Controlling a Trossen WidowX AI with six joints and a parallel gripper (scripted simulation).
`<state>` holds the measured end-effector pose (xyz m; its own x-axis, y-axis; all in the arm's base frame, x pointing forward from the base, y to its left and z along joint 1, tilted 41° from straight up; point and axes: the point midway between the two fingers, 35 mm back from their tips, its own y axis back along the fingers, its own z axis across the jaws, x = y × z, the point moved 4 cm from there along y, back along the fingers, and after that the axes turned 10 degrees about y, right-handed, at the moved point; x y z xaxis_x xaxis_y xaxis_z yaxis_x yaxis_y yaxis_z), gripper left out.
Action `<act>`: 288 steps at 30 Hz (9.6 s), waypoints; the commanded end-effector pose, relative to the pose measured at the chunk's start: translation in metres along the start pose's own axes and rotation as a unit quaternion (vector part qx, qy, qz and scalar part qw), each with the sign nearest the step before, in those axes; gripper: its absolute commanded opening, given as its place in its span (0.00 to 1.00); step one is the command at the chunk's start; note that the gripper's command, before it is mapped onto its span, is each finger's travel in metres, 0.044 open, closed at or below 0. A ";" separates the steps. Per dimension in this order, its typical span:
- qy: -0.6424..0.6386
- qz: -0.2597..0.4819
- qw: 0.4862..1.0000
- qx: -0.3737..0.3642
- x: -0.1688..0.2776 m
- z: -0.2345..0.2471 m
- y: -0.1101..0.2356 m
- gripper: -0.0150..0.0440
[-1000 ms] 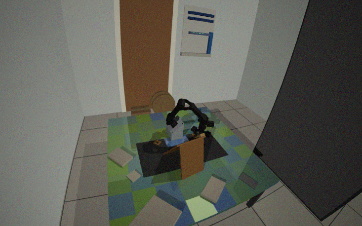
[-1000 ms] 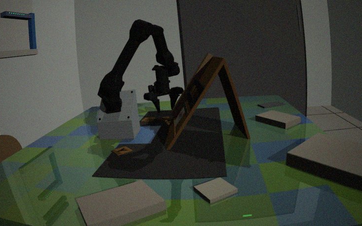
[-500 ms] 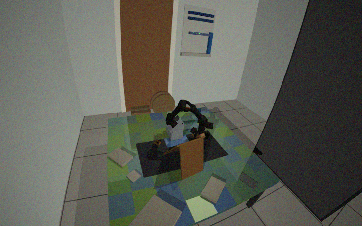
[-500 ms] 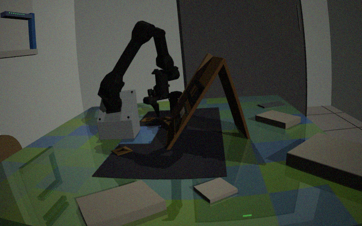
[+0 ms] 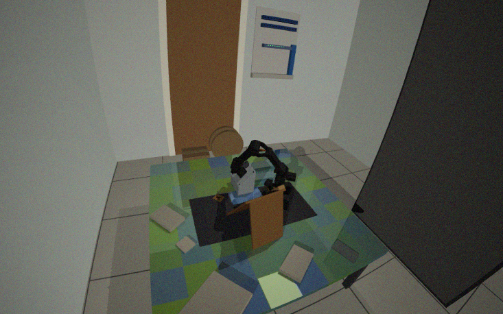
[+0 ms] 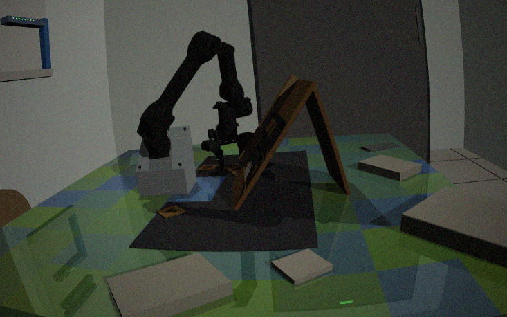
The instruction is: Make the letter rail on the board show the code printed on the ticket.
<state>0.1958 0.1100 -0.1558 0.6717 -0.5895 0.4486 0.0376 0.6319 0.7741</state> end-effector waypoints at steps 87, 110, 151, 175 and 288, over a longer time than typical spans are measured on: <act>0.003 0.003 1.000 -0.001 0.002 0.007 0.027 0.25; -0.116 -0.110 0.980 0.121 0.035 -0.020 0.091 0.25; -0.311 -0.319 0.799 0.403 0.158 -0.003 0.247 0.25; -0.364 -0.324 0.724 0.488 0.196 0.020 0.289 0.25; -0.768 -0.141 0.451 0.432 0.405 0.258 0.149 0.25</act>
<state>0.2836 -0.1653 0.2593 -0.5955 -0.6613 -0.4561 -0.7901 0.3793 0.4816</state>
